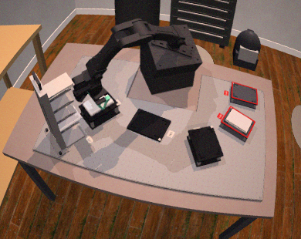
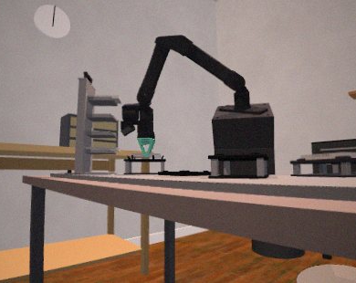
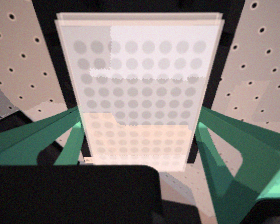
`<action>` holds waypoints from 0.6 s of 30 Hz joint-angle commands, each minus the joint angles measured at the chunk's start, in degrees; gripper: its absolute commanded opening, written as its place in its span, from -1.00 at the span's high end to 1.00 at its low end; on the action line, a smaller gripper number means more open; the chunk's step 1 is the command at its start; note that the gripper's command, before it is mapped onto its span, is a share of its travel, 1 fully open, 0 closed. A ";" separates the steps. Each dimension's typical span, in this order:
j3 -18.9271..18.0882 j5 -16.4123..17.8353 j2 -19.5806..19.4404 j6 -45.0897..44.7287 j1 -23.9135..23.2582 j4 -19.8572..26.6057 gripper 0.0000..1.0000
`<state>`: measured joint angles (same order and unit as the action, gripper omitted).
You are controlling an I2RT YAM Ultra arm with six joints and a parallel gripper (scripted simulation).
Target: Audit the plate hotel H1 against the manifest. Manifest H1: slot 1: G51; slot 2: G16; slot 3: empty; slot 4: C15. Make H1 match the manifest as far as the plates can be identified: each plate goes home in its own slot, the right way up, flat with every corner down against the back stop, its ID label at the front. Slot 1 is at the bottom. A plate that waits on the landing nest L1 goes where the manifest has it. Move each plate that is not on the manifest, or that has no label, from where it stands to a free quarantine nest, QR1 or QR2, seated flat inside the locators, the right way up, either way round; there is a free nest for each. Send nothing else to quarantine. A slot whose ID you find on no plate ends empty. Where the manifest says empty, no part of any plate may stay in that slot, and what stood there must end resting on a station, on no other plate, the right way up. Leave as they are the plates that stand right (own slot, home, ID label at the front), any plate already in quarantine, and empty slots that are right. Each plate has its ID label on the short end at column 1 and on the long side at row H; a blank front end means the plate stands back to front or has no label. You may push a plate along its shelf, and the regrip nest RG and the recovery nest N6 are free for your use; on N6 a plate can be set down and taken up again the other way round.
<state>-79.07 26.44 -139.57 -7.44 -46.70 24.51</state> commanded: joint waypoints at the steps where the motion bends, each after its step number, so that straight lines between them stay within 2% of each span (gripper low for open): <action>1: -0.40 -0.04 0.34 0.26 -0.19 -0.97 -0.72; 14: -0.64 -0.09 -0.72 0.76 0.26 -2.01 -0.72; 15: -0.64 -0.09 -0.72 0.76 0.26 -2.01 -1.00; 18: -0.64 -0.09 -0.72 0.76 0.26 -2.01 -1.00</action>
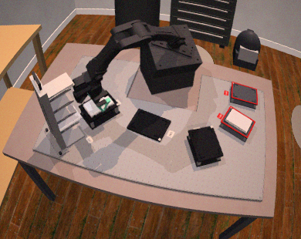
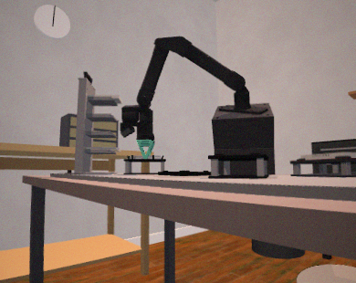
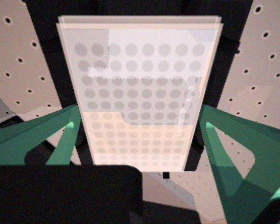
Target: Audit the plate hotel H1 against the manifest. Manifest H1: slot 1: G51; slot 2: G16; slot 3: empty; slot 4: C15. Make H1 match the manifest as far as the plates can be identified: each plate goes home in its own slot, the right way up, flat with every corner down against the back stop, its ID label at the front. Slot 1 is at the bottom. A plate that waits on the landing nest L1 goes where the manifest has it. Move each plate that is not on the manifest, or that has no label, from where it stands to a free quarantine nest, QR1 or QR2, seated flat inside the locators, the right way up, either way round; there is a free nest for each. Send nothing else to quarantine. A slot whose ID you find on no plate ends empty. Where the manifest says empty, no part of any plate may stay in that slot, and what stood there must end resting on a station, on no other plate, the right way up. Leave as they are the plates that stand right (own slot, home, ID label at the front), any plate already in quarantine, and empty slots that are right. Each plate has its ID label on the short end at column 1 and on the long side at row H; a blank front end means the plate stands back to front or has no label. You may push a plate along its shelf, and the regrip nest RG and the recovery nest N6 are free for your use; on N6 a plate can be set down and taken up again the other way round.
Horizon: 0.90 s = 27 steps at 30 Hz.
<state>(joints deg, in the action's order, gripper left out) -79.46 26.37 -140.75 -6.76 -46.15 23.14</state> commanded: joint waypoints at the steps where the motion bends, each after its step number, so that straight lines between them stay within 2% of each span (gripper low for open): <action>1: -0.25 -0.03 0.46 0.08 -0.29 -0.64 -1.00; 11: -0.26 -0.02 0.46 0.07 -0.29 -0.62 -1.00; 27: 0.41 0.26 7.16 -3.23 -3.26 6.87 -1.00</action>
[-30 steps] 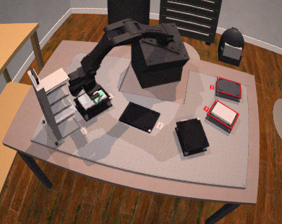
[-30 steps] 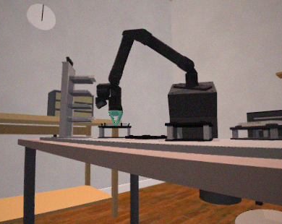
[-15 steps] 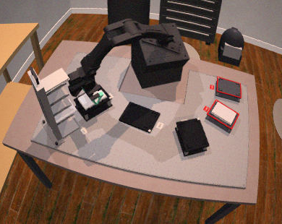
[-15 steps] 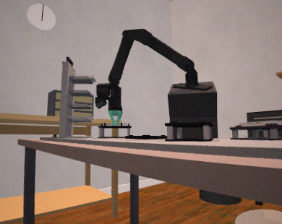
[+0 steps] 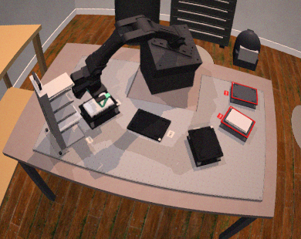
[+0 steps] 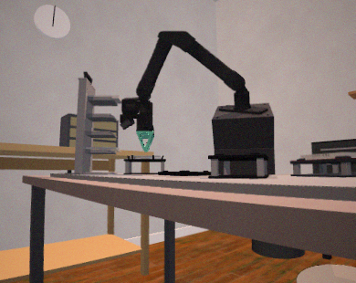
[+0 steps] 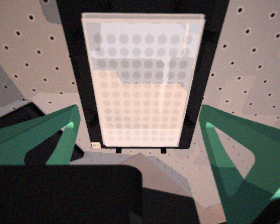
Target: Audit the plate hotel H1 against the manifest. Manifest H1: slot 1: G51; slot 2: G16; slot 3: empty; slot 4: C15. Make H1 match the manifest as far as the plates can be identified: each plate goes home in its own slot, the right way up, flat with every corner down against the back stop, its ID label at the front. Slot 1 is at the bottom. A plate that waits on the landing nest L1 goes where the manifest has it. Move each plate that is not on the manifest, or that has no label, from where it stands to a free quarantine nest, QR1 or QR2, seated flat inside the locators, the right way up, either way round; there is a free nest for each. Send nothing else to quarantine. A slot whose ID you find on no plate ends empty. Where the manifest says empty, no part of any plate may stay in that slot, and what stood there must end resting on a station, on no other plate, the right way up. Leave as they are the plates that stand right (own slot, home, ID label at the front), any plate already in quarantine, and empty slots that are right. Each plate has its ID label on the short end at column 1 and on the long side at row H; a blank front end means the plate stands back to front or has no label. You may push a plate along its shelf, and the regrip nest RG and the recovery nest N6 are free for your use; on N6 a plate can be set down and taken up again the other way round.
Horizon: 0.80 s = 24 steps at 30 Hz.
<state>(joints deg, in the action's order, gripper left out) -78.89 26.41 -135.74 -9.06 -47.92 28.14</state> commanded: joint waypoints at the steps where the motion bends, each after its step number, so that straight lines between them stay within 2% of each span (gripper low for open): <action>1: -0.18 0.24 2.60 -1.17 -1.70 2.44 -1.00; 7: -0.51 0.33 5.04 -2.54 -2.93 5.82 -1.00; 12: 0.06 0.34 5.71 -2.71 -3.07 6.00 -1.00; 24: -1.19 0.47 9.44 -5.05 -5.17 12.03 -1.00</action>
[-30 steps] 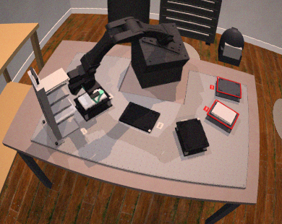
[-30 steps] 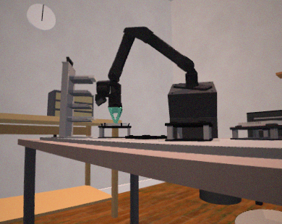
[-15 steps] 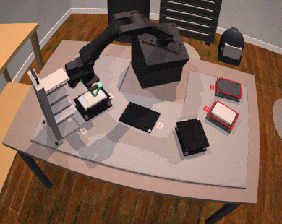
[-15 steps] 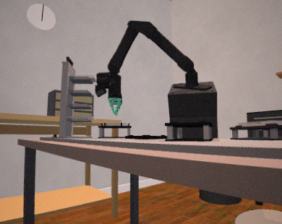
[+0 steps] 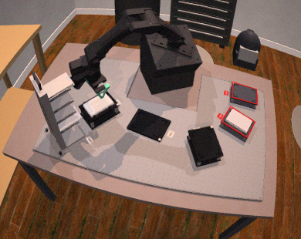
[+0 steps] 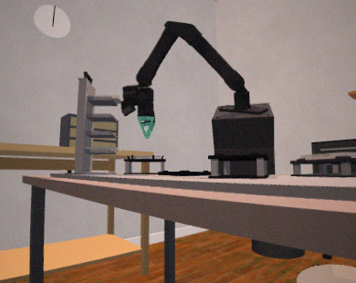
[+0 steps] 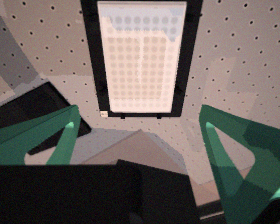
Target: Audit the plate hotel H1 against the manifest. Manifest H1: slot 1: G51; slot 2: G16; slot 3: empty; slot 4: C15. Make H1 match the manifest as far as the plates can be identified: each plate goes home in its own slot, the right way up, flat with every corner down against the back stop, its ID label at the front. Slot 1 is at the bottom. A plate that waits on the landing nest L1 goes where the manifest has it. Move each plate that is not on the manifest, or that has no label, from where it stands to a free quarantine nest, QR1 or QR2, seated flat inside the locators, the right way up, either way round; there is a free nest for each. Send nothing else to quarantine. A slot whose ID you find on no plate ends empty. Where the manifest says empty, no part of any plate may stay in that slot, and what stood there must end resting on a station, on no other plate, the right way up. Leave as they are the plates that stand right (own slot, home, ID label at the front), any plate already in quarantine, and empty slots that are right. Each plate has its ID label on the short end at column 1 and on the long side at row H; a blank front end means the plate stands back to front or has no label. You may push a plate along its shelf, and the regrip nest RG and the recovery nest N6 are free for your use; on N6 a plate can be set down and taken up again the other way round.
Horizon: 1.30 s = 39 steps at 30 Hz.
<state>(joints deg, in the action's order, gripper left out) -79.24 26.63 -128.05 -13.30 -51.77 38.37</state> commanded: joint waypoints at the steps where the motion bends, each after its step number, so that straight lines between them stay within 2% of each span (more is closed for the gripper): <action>1: -0.84 0.25 1.75 -0.81 -1.32 1.80 -1.00; 19: -3.71 0.36 5.58 -3.79 -3.97 9.85 -1.00; 31: -6.99 0.40 7.95 -6.18 -6.10 16.58 -1.00; 39: -7.12 0.40 8.02 -6.26 -6.18 16.82 -1.00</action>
<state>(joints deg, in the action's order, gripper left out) -85.89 26.76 -120.90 -19.40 -57.12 54.94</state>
